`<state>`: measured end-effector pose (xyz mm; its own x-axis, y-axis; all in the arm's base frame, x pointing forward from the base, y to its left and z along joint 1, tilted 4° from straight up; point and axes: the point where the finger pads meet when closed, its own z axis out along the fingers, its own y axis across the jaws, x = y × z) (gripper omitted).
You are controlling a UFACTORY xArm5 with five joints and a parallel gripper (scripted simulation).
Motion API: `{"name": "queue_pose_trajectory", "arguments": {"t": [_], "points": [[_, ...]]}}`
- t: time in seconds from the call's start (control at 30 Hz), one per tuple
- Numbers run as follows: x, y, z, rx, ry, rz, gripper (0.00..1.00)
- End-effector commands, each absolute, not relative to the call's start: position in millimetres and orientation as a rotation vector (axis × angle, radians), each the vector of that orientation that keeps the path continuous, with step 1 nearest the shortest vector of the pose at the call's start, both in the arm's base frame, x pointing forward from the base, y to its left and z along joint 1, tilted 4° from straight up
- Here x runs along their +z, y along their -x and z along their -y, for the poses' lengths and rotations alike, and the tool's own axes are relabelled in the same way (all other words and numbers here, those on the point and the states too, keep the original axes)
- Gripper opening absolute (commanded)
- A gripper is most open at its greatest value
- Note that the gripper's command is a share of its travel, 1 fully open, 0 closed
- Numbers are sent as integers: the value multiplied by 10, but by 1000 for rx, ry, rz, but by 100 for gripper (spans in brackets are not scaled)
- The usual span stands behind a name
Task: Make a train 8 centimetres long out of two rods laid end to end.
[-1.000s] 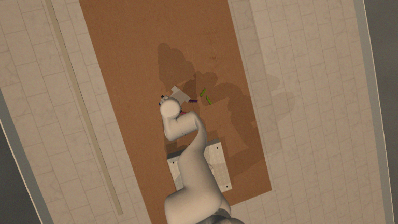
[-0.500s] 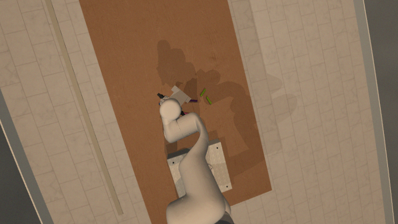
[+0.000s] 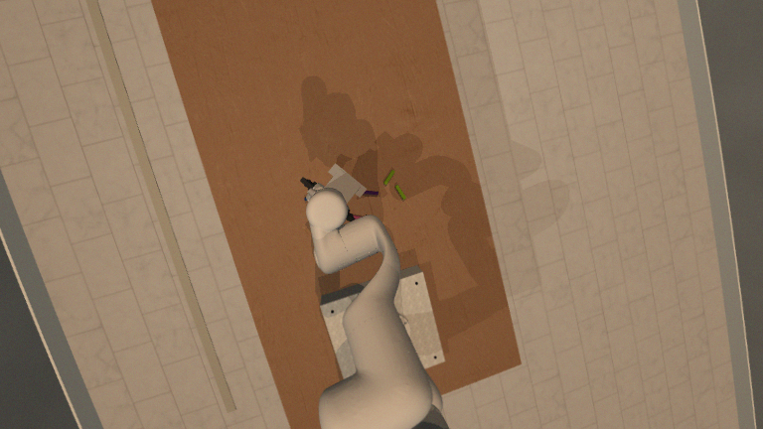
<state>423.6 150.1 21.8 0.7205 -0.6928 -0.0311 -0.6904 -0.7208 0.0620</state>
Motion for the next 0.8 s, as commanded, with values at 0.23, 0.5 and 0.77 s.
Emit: {"name": "queue_pose_trajectory", "arguments": {"t": [0.23,0.5,0.77], "points": [[168,-4278,-1159,-70,-2685,1541,100],[113,-4279,-851,-64,-2471,1864,100],[66,-4260,-582,-59,-2249,2124,100]]}}
